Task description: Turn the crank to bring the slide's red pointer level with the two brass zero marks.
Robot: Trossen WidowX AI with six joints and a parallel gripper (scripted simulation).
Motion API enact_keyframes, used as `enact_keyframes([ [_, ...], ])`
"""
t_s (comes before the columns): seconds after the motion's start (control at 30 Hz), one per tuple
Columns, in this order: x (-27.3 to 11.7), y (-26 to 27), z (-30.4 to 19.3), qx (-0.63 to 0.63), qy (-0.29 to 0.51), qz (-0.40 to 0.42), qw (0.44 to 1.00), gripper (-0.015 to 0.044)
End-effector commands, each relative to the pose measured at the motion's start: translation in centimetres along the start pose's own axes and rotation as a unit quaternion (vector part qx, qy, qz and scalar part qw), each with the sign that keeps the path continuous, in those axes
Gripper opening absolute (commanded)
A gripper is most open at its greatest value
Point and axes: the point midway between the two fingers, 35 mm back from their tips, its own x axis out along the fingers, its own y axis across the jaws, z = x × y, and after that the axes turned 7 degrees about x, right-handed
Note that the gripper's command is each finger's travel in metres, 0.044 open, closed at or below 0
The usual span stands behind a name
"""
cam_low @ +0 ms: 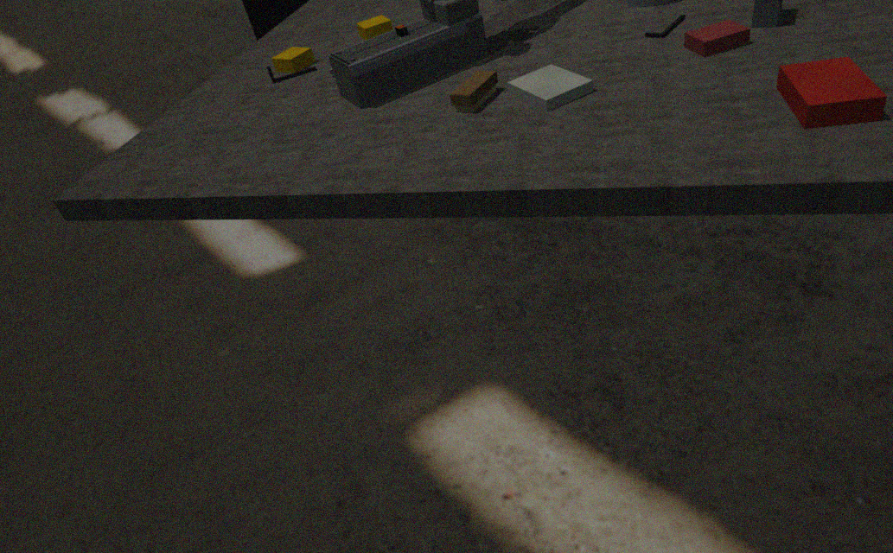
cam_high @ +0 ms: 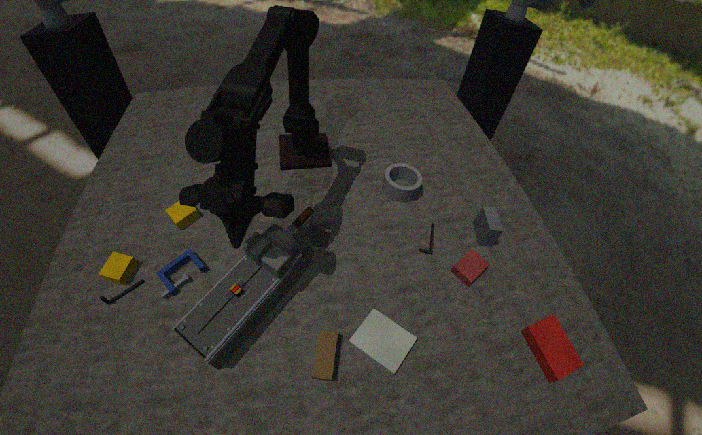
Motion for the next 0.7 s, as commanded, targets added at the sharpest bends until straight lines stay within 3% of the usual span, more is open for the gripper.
enact_keyframes([
  [0.0,0.00,-0.02,0.01,0.000,0.000,-0.001,1.000,0.0000],
  [0.33,0.00,0.00,0.00,0.000,0.000,0.000,1.000,0.0000],
  [0.67,0.00,0.00,0.00,0.000,0.000,0.000,1.000,0.0262],
])
